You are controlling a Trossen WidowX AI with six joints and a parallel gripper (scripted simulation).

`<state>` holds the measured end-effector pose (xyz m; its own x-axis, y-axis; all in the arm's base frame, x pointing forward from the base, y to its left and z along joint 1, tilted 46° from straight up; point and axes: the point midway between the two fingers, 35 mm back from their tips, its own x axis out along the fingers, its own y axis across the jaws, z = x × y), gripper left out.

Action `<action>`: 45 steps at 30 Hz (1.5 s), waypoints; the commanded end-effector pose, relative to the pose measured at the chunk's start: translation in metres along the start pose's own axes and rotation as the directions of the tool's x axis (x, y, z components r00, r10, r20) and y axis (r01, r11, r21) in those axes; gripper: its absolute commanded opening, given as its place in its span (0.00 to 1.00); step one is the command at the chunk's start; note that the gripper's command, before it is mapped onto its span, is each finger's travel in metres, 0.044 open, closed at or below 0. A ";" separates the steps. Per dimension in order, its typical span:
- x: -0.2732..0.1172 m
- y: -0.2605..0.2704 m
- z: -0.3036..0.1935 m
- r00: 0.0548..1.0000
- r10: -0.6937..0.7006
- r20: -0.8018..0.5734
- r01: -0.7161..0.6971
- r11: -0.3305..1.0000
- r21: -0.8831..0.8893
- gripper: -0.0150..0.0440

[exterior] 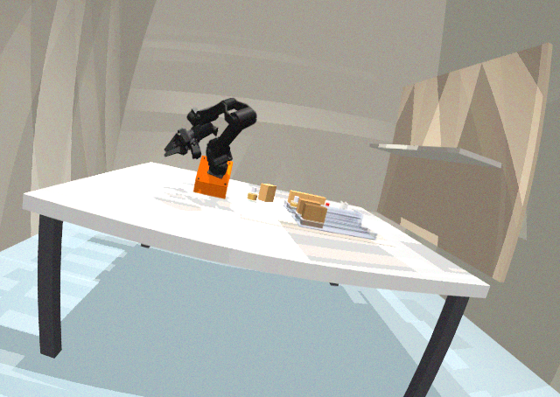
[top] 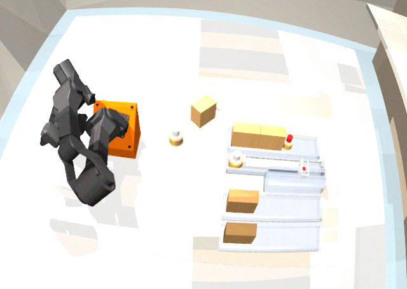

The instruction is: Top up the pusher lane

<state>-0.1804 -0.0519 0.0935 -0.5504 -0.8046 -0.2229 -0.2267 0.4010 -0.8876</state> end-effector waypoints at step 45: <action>-0.273 0.055 0.239 0.634 0.306 0.710 -0.344 0.934 -0.095 1.00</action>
<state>0.1408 0.0914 0.0052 0.1317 -0.6620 -0.7378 -0.0704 0.7362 -0.6731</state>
